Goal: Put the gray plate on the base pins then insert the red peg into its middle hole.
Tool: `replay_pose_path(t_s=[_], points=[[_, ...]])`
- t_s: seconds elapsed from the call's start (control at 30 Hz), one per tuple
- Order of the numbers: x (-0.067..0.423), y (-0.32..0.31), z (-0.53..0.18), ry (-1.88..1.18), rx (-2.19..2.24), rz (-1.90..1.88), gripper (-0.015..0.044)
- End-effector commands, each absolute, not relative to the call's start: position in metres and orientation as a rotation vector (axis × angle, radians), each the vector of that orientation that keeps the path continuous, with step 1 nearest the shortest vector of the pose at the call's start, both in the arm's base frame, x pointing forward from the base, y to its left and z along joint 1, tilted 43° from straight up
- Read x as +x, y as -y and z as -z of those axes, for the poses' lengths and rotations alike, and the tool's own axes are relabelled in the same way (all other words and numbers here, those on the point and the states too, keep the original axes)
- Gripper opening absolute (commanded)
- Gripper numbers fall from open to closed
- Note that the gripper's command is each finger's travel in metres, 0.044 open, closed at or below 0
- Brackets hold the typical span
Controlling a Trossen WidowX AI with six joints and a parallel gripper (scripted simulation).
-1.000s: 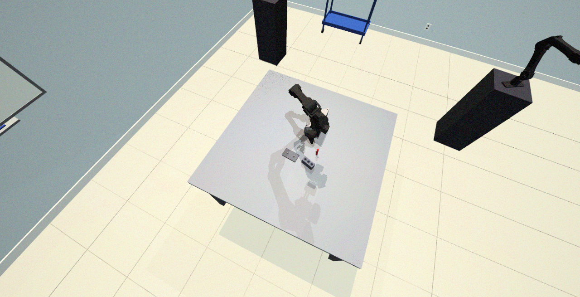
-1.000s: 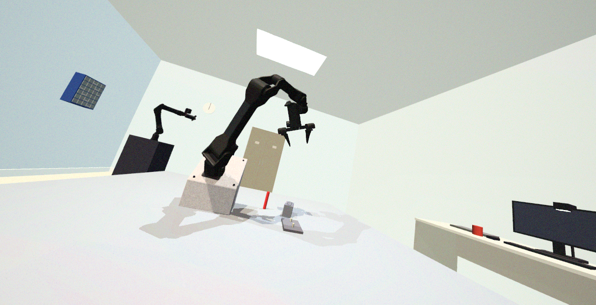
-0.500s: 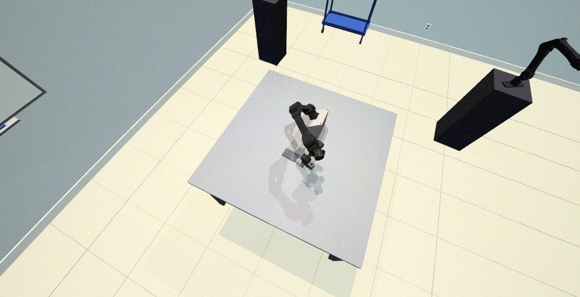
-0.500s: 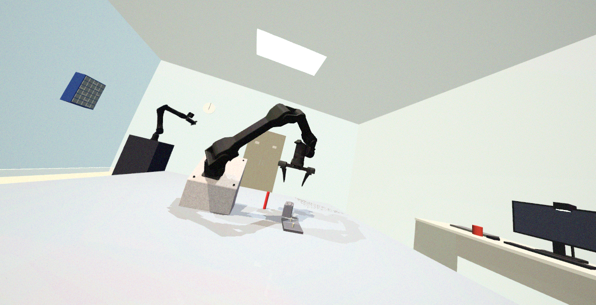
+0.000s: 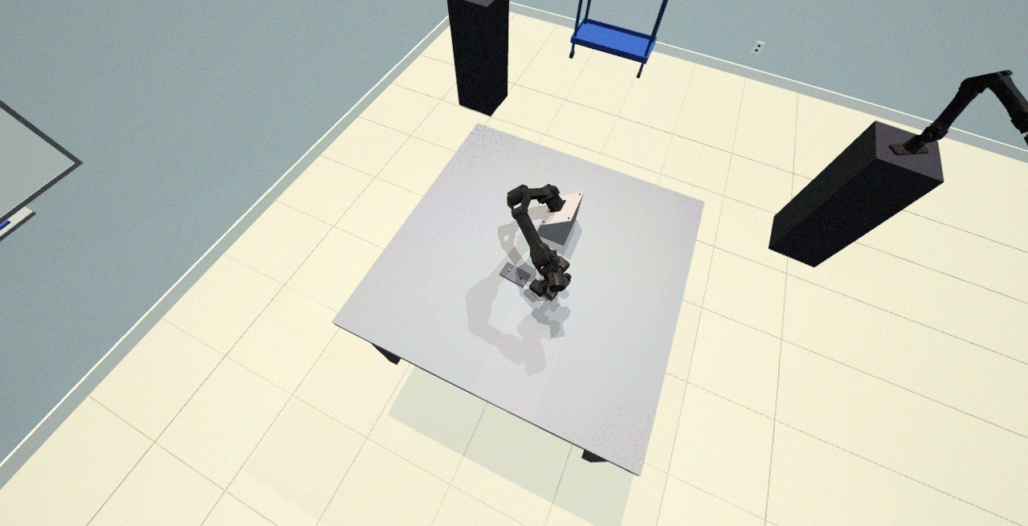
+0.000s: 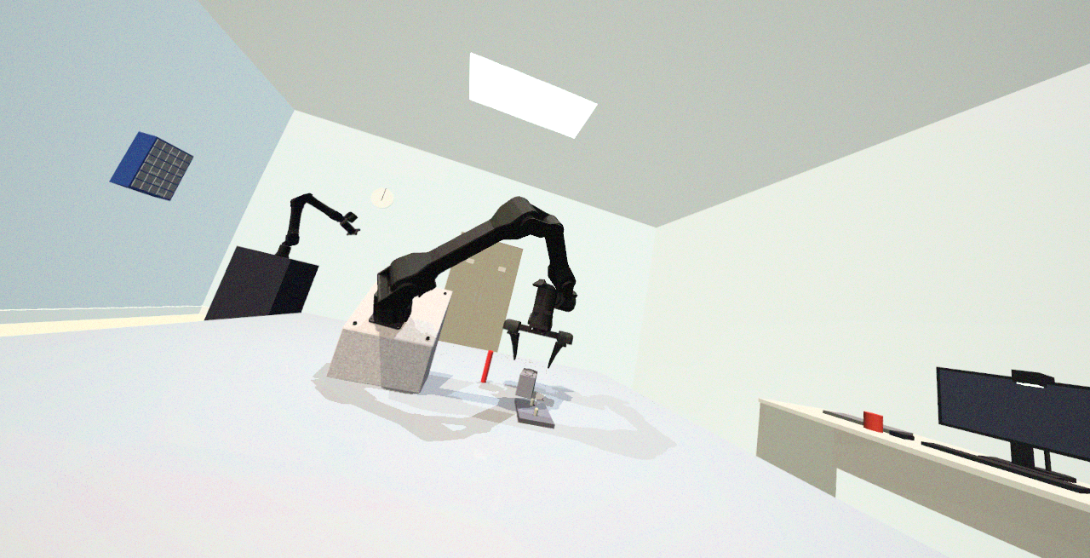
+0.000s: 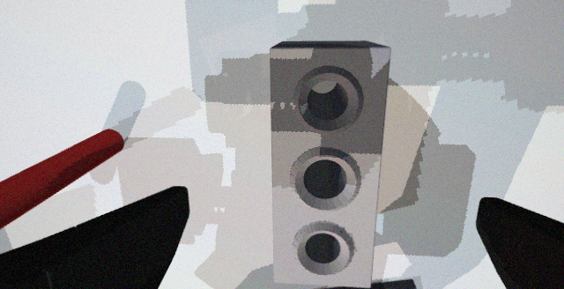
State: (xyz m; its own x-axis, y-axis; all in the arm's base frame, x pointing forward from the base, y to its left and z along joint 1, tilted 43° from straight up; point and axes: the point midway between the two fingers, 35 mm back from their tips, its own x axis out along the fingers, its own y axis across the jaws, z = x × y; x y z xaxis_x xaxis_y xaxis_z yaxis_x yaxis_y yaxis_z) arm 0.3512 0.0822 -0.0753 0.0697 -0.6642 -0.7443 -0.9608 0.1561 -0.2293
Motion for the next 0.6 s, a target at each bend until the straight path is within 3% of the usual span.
replay_pose_path(t_s=[0.0, 0.57], points=[[0.351, -0.076, 0.08, -1.671, -1.583, -0.487, 0.044], [0.354, -0.058, 0.1, -1.67, -1.584, -0.487, 0.044]])
